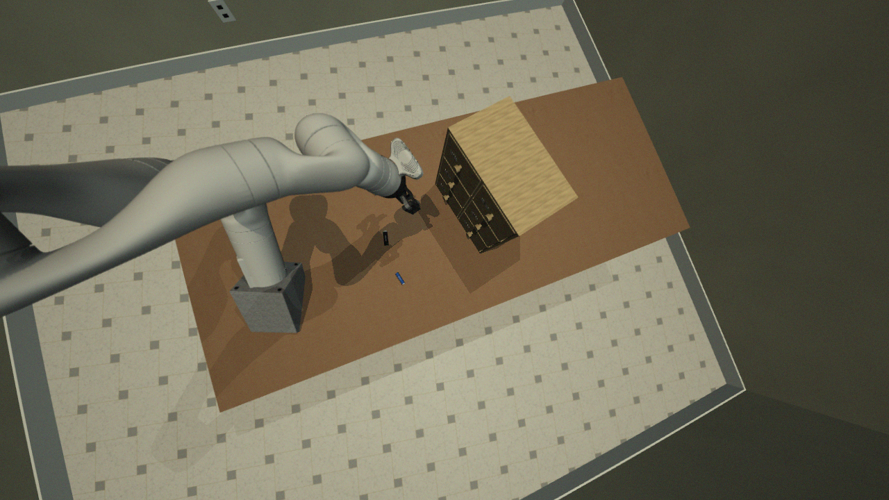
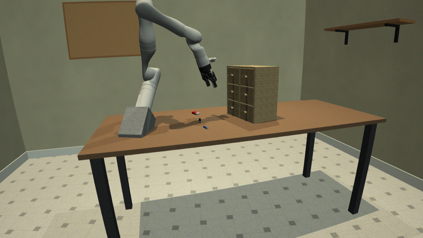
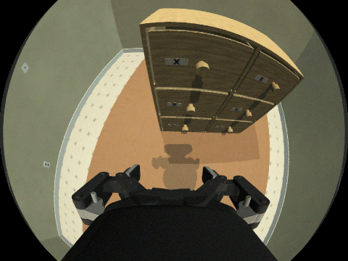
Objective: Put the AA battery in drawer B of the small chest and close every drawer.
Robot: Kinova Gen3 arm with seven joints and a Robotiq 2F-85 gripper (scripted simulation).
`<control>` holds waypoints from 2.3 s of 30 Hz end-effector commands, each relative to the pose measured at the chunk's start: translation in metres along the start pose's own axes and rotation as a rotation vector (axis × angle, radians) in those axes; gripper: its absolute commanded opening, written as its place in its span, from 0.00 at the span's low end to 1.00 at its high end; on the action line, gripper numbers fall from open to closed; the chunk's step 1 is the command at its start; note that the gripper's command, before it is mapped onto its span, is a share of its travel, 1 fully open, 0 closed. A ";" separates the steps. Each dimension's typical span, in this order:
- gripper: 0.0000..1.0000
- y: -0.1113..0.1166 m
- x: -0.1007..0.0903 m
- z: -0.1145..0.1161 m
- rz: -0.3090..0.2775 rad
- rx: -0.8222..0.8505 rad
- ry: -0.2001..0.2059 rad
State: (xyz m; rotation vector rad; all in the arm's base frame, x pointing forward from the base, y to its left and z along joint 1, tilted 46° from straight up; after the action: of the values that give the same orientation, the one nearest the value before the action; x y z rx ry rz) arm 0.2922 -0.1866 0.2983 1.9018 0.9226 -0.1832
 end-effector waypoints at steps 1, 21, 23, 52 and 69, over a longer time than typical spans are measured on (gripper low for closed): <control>1.00 0.003 -0.003 0.001 -0.017 -0.002 -0.001; 1.00 0.012 -0.020 0.001 -0.178 0.000 0.019; 1.00 0.013 -0.022 0.001 -0.194 0.000 0.021; 1.00 0.020 -0.035 0.002 -0.334 0.001 0.038; 1.00 0.021 -0.038 0.002 -0.366 0.001 0.041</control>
State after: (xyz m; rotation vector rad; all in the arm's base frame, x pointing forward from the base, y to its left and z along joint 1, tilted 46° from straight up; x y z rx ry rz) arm 0.2800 -0.2125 0.3300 1.7303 1.2946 -0.3612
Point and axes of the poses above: the point where the finger pads meet when closed, its own x axis out along the fingers, its own z axis across the jaws, y = z × x, the point moved 9 cm from there along -x, back along the fingers, and after that the axes turned 7 degrees about -x, right-handed, at the moved point
